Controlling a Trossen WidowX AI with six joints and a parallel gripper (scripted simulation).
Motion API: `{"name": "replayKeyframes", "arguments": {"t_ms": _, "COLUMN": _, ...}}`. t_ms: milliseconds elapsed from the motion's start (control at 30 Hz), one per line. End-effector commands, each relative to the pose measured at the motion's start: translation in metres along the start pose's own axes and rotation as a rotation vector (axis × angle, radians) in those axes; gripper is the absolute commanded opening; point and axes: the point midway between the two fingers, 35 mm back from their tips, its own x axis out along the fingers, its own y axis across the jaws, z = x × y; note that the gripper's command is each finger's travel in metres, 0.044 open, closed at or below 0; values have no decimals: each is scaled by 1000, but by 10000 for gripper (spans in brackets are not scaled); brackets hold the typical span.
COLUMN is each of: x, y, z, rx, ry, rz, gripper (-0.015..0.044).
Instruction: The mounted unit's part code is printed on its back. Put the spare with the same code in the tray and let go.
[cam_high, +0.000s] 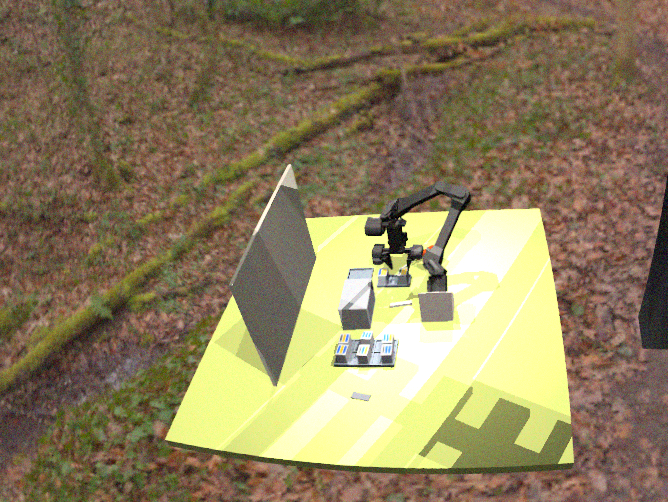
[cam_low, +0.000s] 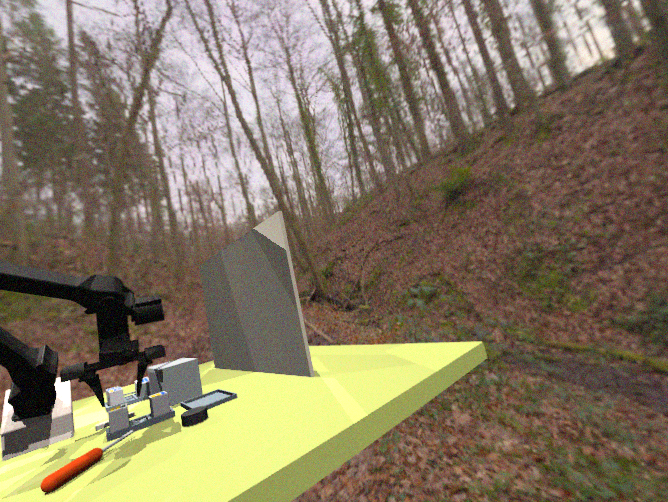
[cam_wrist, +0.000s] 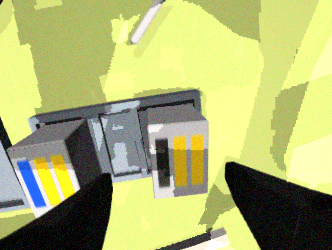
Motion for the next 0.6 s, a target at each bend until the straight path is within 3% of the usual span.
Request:
{"name": "replayKeyframes", "arguments": {"t_ms": 0, "x": 8, "y": -2, "z": -2, "rx": -7, "ry": 3, "rz": -2, "gripper": 300}}
{"name": "replayKeyframes", "arguments": {"t_ms": 567, "x": 35, "y": -5, "z": 0, "rx": -7, "ry": -6, "rz": 0, "gripper": 300}}
